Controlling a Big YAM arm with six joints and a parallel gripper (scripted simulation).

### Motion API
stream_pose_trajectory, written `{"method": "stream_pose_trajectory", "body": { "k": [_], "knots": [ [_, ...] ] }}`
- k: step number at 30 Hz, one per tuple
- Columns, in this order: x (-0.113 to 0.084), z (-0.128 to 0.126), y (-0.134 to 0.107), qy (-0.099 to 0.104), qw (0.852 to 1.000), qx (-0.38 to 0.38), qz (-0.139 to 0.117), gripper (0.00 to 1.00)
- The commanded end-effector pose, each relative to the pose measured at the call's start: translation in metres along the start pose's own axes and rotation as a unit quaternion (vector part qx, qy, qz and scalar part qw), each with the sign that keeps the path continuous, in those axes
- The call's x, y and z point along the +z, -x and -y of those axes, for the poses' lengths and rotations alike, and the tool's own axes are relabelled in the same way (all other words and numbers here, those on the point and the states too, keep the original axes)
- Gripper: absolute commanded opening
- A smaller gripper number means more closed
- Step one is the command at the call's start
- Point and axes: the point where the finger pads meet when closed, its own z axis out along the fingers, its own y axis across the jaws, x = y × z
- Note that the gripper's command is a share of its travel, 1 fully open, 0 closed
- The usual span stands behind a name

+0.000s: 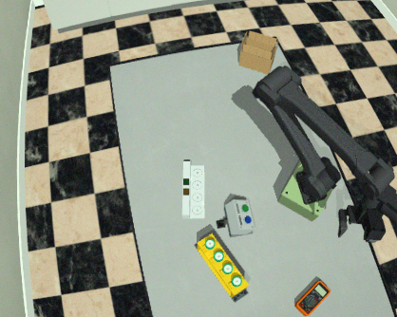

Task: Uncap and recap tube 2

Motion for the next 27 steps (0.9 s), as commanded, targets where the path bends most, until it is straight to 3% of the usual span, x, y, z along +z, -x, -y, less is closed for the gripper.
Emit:
{"method": "stream_pose_trajectory", "body": {
  "k": [1,17,18,27],
  "knots": [
    [-0.0021,-0.0008,0.0024,0.002,1.0,0.001,0.002,1.0],
    [-0.0021,-0.0008,0.0024,0.002,1.0,0.001,0.002,1.0],
    [-0.0109,-0.0041,0.0122,0.011,1.0,0.008,0.012,0.49],
    [-0.0109,-0.0041,0.0122,0.011,1.0,0.008,0.012,0.49]
  ]
}}
